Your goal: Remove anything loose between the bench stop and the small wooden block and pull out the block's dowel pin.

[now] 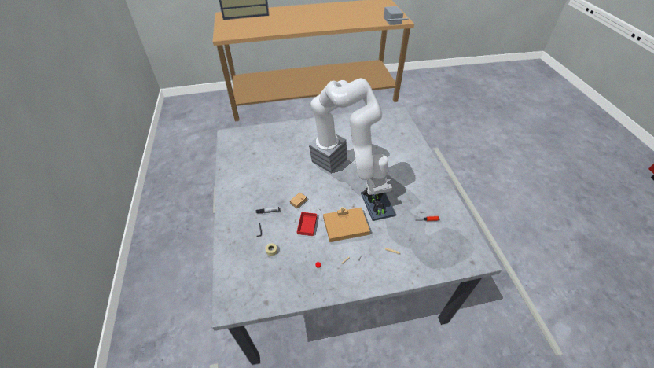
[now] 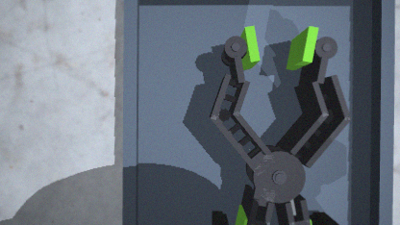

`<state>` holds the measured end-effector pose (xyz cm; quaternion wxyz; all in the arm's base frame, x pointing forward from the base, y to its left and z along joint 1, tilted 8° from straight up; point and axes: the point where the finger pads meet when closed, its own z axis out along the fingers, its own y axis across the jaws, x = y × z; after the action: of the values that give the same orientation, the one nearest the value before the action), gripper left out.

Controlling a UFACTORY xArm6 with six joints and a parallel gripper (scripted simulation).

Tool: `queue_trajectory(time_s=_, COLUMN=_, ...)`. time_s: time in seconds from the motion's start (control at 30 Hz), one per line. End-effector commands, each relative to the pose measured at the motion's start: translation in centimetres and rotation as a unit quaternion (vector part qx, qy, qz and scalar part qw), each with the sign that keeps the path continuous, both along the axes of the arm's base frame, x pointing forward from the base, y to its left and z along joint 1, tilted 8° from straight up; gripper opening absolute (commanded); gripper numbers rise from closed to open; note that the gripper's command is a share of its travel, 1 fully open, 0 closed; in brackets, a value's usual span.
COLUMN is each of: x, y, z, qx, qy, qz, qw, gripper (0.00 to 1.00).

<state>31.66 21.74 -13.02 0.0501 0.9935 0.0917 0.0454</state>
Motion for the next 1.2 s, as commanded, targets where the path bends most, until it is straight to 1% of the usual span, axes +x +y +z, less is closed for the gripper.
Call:
queue_trajectory(time_s=0.0, x=-0.05, y=0.02, z=0.05, qx=0.000, qy=0.000, qz=0.000, qw=1.000, gripper=0.44)
queue_trajectory(time_s=0.1, x=-0.05, y=0.02, z=0.10, qx=0.000, qy=0.000, qz=0.000, qw=1.000, gripper=0.44)
queue_trajectory(time_s=0.13, x=-0.05, y=0.02, z=0.10, qx=0.000, qy=0.000, qz=0.000, qw=1.000, gripper=0.37)
queue_trajectory(time_s=0.37, x=-0.06, y=0.03, z=0.20, qx=0.000, qy=0.000, qz=0.000, qw=1.000, gripper=0.37)
queue_trajectory(time_s=0.4, x=-0.07, y=0.03, z=0.20, qx=0.000, qy=0.000, qz=0.000, qw=1.000, gripper=0.30)
queue_trajectory(time_s=0.57, x=-0.08, y=0.04, z=0.29, qx=0.000, qy=0.000, qz=0.000, qw=1.000, gripper=0.30)
queue_trajectory(time_s=0.6, x=-0.08, y=0.04, z=0.30, qx=0.000, qy=0.000, qz=0.000, qw=1.000, gripper=0.27)
queue_trajectory(time_s=1.17, x=-0.09, y=0.05, z=0.40, qx=0.000, qy=0.000, qz=0.000, qw=1.000, gripper=0.27)
